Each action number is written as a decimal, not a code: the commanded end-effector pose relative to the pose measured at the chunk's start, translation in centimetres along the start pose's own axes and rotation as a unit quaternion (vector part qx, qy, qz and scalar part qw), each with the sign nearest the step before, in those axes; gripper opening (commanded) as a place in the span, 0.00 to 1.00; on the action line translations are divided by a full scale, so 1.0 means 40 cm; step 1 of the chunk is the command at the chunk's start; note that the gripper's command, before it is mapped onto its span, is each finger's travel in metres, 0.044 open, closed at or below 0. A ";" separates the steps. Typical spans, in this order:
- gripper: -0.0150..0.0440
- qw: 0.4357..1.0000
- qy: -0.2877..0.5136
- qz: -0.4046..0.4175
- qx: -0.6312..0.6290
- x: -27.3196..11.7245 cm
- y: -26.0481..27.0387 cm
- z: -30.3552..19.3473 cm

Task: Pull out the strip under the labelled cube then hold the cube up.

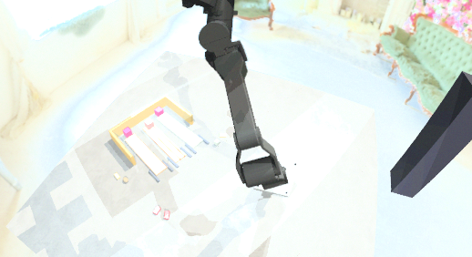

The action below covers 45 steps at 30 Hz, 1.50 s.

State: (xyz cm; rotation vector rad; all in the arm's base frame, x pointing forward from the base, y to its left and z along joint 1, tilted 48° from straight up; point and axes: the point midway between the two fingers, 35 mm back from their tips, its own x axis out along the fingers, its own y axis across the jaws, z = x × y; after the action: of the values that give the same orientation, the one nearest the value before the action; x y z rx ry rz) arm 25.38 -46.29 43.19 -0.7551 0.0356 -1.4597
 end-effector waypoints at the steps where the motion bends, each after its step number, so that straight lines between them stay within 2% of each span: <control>1: 0.93 0.991 0.001 0.128 0.025 -0.062 0.137 -0.030; 7: 0.93 0.944 0.031 0.319 0.079 -0.213 0.324 -0.087; 14: 0.93 0.835 0.105 0.516 0.161 -0.463 0.478 -0.149; 22: 0.93 0.643 0.234 0.681 0.260 -0.796 0.540 -0.194; 30: 0.93 0.403 0.384 0.756 0.345 -1.103 0.484 -0.199; 32: 0.93 0.382 0.396 0.757 0.351 -1.126 0.475 -0.198; 45: 0.93 0.382 0.396 0.757 0.351 -1.126 0.475 -0.198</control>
State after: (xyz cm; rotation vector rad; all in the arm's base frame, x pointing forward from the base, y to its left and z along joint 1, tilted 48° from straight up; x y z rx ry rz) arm 31.54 -10.93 9.26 0.7866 0.6306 0.2648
